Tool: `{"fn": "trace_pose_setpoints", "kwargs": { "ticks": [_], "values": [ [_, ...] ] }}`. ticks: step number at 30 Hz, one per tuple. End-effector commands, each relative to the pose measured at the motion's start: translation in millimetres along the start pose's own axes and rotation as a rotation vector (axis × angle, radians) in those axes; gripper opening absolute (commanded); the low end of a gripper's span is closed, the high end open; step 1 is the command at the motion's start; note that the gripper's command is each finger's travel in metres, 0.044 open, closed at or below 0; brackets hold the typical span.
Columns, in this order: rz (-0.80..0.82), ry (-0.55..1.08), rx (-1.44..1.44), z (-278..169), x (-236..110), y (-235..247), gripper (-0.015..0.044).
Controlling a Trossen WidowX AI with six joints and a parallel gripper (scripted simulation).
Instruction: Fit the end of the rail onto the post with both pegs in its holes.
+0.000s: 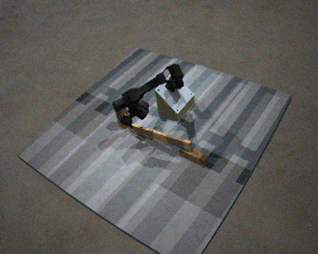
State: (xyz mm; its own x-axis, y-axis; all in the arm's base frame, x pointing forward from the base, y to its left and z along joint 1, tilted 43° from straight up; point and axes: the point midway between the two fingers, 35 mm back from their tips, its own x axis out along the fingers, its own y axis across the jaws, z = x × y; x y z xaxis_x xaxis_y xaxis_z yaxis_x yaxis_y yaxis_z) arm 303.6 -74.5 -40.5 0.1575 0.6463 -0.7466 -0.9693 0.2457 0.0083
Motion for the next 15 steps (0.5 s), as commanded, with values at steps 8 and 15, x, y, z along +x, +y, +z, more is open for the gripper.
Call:
{"fn": "trace_pose_setpoints", "kwargs": {
  "ticks": [8, 15],
  "values": [
    [0.006, -0.01, -0.016, 0, 15, -3, 0.044],
    [0.005, -0.01, -0.015, 0, 27, -3, 0.044]
  ]
}}
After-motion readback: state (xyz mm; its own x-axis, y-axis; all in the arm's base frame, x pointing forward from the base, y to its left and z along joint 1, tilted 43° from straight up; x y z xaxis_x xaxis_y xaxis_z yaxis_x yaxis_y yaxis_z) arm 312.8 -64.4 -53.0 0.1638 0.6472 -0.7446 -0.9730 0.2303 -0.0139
